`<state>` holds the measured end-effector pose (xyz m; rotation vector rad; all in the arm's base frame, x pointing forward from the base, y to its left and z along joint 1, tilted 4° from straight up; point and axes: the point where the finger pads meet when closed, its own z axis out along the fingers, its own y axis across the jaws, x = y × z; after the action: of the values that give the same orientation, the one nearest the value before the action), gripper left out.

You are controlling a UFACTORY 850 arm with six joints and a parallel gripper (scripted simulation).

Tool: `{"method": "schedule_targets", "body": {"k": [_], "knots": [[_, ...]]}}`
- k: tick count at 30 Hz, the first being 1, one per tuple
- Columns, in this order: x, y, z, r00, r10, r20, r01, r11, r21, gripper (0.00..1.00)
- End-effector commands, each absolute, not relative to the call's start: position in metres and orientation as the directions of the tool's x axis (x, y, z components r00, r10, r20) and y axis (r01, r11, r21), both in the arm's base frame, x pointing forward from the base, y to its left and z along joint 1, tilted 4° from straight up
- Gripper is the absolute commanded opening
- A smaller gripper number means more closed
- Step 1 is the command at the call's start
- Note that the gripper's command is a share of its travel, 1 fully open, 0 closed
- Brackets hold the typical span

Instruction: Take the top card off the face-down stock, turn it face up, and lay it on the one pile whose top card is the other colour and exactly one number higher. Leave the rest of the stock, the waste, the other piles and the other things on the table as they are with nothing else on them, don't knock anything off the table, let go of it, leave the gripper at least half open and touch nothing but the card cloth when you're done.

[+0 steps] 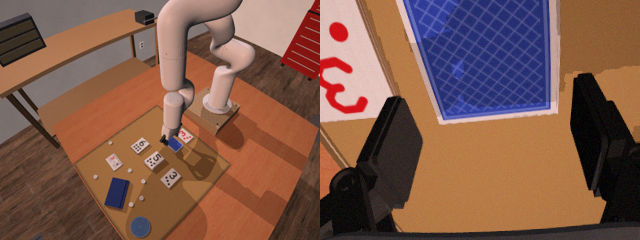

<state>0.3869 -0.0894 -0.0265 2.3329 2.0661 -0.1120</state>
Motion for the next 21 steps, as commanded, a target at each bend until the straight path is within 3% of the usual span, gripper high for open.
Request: {"method": "schedule_targets", "body": {"k": [1,20,21], "knots": [[0.3876,-0.0895,-0.0261,0.12,0.99,-0.069,0.992,-0.122,-0.029,0.86],[0.3876,-0.0895,-0.0261,0.12,0.99,-0.069,0.992,-0.122,-0.029,0.86],[0.3876,-0.0895,-0.0261,0.12,0.99,-0.069,0.992,-0.122,-0.029,0.72]]}}
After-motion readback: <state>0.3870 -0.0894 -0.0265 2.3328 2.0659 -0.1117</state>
